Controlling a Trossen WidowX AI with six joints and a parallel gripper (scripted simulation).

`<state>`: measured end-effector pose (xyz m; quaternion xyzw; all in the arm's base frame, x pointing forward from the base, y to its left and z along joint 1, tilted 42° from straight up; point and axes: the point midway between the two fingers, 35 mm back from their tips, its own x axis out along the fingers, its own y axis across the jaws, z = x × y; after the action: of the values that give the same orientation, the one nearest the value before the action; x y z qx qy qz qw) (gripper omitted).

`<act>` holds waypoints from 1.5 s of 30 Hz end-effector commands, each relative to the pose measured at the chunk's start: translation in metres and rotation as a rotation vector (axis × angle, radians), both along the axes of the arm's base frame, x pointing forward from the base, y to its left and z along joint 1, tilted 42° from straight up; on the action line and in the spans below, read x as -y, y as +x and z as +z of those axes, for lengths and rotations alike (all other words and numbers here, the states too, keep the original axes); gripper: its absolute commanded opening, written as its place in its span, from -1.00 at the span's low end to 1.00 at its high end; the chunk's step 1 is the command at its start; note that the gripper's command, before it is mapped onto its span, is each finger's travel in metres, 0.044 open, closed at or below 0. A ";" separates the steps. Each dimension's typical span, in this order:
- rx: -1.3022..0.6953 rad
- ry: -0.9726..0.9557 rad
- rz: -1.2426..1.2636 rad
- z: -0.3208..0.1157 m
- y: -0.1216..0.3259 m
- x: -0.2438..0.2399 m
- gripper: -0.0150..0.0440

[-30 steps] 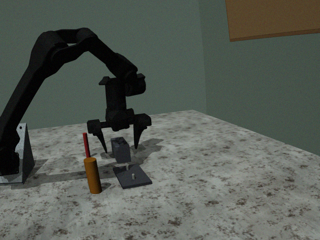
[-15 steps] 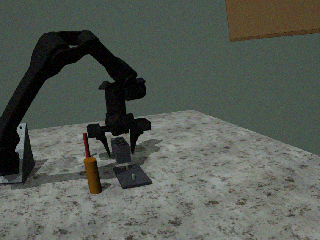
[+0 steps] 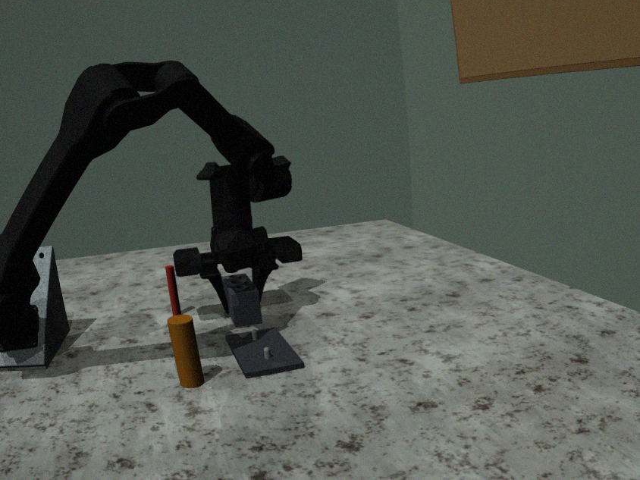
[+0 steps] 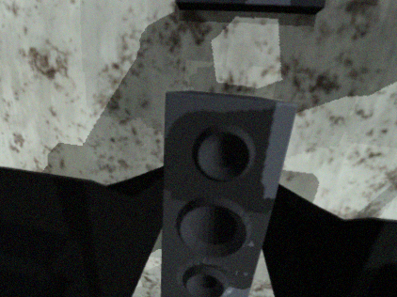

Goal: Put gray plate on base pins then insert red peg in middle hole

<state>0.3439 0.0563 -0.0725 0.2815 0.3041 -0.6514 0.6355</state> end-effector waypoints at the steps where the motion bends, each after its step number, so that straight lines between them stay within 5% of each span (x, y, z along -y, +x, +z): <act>1: -0.001 -0.004 0.004 0.000 0.000 0.001 -0.43; 45: -0.002 0.003 0.006 0.083 0.011 -0.078 -0.49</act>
<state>0.3553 0.1249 0.0015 0.2765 0.3058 -0.6511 0.6373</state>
